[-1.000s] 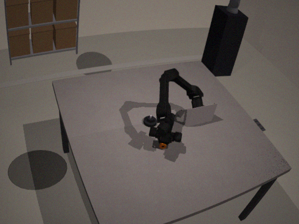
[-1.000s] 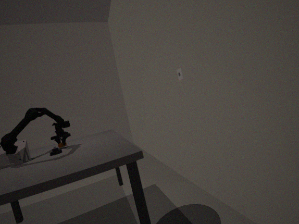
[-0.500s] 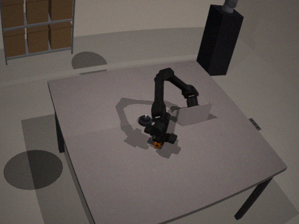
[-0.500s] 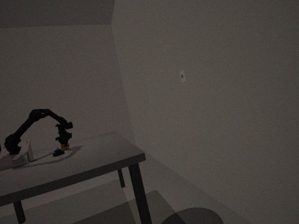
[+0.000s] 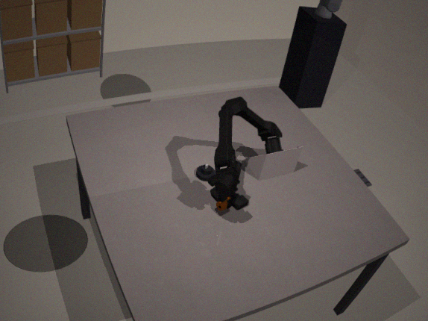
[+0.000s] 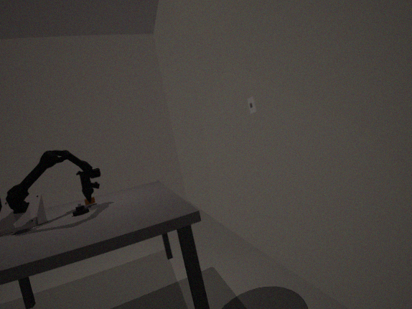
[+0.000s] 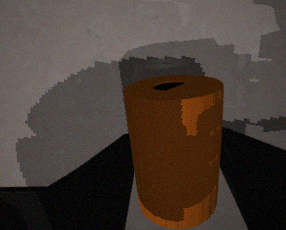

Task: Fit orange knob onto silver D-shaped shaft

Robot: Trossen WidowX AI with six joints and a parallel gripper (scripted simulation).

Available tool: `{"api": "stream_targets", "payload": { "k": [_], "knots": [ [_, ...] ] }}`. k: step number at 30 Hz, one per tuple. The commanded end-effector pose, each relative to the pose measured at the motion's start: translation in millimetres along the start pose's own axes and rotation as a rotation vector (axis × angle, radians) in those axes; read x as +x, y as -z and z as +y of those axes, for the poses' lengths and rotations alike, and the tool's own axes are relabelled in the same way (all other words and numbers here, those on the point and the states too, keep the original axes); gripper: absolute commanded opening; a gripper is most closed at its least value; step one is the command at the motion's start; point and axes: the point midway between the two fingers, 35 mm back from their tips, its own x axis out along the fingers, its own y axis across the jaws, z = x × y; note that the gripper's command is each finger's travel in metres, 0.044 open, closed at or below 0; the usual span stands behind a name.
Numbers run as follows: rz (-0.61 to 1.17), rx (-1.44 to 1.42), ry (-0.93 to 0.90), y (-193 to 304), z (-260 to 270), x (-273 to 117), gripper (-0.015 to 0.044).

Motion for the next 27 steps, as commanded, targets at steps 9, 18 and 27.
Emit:
{"api": "stream_targets", "payload": {
  "k": [9,18,27],
  "knots": [
    [-0.002,0.147,-0.005,-0.5,0.3,-2.5,0.0181],
    [-0.002,0.444,-0.006,-0.5,0.3,-2.5,0.0181],
    [-0.001,0.695,-0.006,-0.5,0.3,-2.5,0.0181]
  ]
}}
